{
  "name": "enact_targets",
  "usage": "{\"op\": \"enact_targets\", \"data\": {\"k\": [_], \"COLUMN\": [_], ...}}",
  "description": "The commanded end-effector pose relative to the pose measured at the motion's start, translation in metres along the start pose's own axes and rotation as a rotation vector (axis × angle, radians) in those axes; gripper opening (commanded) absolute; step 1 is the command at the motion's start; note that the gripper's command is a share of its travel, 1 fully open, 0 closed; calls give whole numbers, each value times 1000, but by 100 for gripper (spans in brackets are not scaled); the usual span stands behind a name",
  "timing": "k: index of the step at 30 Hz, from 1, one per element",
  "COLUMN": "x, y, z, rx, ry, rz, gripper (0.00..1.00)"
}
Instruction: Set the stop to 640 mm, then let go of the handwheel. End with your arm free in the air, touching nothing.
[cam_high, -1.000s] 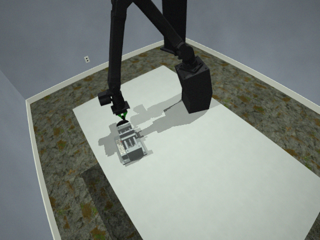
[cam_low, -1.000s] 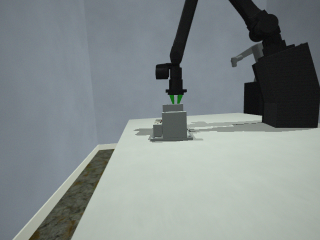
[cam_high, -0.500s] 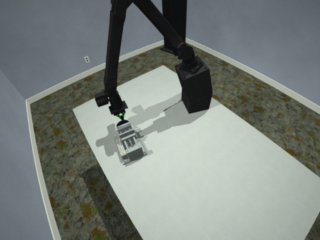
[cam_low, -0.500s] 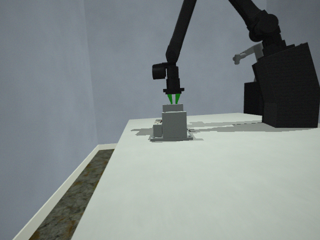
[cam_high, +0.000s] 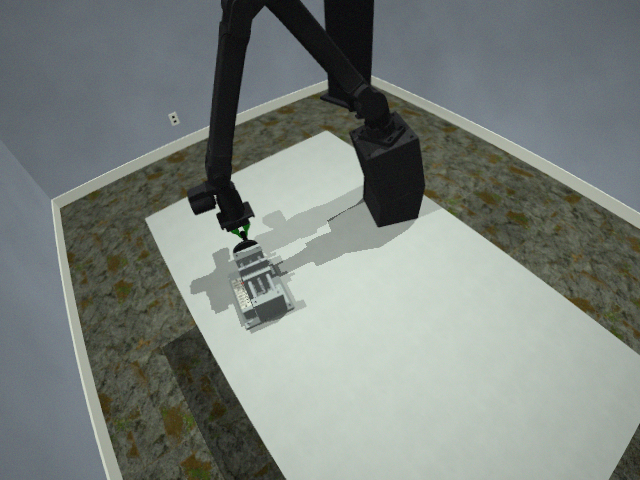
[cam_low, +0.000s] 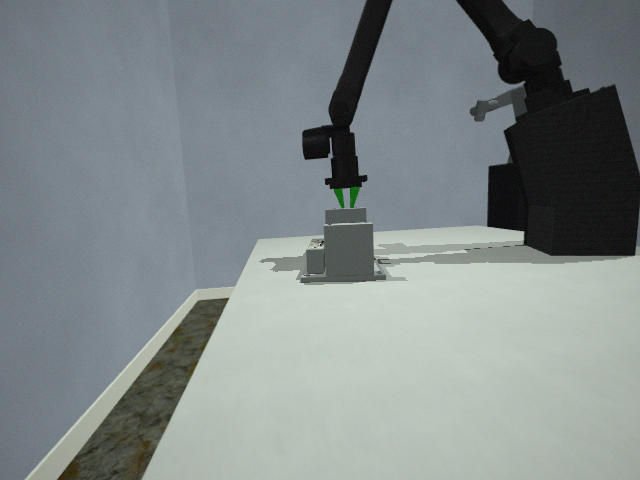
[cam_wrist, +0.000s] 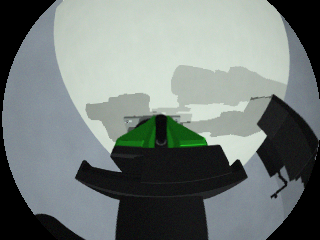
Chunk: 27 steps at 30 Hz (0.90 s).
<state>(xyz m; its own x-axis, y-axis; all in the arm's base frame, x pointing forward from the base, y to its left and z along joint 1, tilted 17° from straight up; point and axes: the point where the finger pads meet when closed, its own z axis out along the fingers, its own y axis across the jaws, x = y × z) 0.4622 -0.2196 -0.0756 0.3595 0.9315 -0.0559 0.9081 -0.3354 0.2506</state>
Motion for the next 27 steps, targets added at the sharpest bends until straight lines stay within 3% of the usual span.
{"op": "enact_targets", "data": {"k": [1,20,27], "x": [0,2,4], "y": [43,57,60], "z": [-29,-33,-19], "rx": [-84,-89,-68], "ry": [-10,-8,-6], "rz": [7,5,3], "gripper": [6,6,6]}}
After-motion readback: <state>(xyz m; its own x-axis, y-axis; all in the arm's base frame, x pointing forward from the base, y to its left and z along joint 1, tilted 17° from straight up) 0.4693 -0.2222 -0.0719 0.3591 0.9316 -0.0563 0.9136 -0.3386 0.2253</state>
